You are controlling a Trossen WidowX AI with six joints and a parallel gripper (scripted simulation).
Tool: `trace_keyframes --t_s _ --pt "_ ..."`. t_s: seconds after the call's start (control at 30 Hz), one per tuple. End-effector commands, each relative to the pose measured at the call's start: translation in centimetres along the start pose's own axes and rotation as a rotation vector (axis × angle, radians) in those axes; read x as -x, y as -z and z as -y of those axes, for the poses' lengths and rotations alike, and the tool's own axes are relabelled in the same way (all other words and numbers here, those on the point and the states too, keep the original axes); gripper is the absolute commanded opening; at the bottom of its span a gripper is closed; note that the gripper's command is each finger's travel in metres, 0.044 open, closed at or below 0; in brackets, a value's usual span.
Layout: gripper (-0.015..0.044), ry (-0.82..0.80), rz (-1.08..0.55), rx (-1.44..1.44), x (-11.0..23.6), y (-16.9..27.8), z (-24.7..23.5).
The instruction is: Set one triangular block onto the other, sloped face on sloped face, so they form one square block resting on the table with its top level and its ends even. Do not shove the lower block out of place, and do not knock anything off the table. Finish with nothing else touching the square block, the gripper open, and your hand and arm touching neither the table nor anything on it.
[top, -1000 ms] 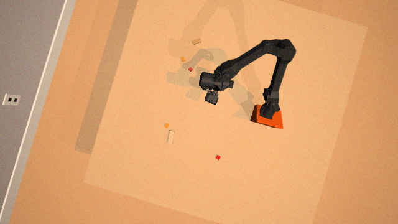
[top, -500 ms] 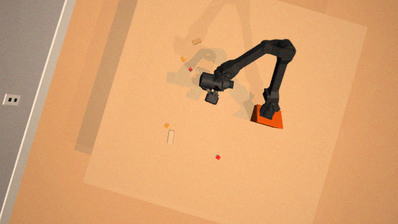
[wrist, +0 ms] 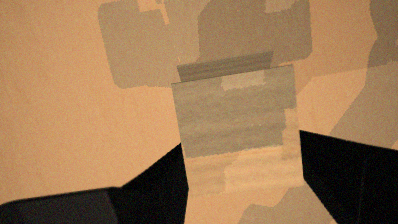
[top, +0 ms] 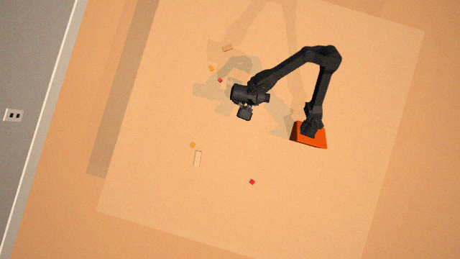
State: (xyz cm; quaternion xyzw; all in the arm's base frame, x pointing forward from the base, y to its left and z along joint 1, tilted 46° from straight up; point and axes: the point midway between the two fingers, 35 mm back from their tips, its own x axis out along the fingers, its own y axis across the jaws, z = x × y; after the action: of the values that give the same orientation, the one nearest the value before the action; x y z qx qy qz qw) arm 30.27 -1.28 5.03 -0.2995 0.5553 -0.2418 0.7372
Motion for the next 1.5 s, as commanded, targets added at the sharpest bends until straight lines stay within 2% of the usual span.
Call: trace_keyframes --t_s 0.0,1.47 --pt "0.0 0.006 0.001 0.001 -0.2 0.0 0.1" --pt "0.0 0.006 0.001 0.003 -2.3 -0.5 0.2"
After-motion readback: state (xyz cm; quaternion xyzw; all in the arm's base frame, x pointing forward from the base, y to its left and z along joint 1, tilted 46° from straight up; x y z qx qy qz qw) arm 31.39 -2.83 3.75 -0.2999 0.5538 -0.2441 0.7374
